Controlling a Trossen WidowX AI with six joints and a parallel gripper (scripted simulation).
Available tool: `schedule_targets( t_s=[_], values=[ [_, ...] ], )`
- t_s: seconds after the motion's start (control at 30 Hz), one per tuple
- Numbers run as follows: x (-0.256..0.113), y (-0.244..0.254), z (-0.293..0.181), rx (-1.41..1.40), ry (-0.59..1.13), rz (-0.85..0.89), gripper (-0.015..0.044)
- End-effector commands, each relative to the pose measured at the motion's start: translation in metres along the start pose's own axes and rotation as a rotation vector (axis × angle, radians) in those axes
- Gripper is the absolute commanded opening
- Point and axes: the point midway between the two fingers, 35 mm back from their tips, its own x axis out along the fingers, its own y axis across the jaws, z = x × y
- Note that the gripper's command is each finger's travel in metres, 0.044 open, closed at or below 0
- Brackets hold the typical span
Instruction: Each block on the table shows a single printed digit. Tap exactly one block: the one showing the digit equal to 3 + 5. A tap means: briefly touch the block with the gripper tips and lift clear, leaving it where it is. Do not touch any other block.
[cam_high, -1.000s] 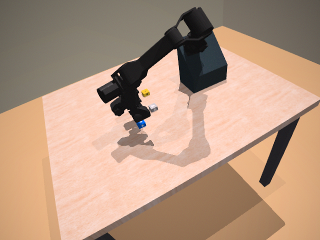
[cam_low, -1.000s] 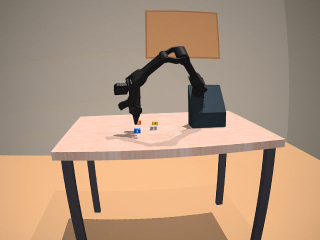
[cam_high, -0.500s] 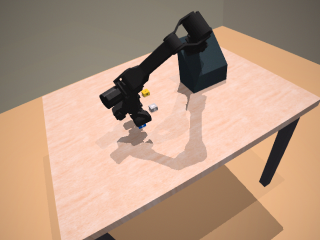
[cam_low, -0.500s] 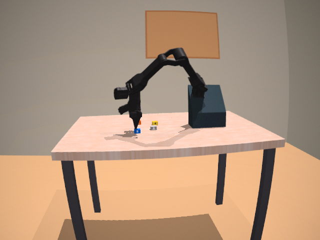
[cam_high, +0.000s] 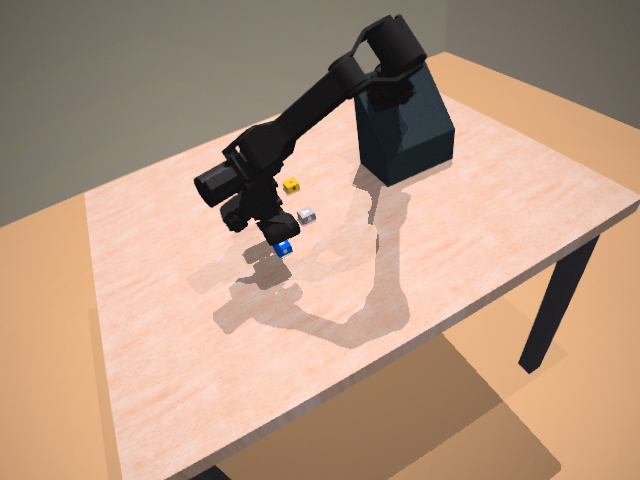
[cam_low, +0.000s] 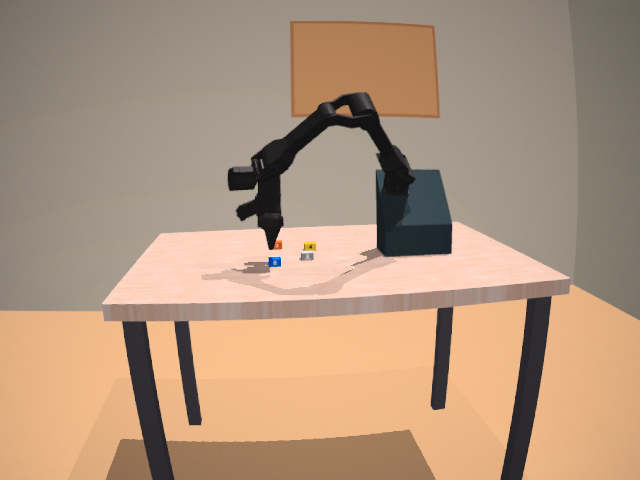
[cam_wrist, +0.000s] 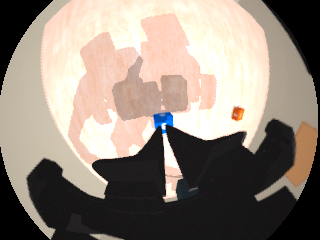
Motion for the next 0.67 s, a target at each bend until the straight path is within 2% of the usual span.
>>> schedule_targets(
  t_s=[0.0, 0.4, 0.63],
  values=[
    [-0.008, 0.007, -0.006, -0.007, 0.007, 0.004, 0.0072],
    [-0.081, 0.065, -0.112, -0.003, 0.010, 0.003, 0.0387],
    [-0.084, 0.067, -0.119, -0.003, 0.011, 0.003, 0.0400]
  ],
)
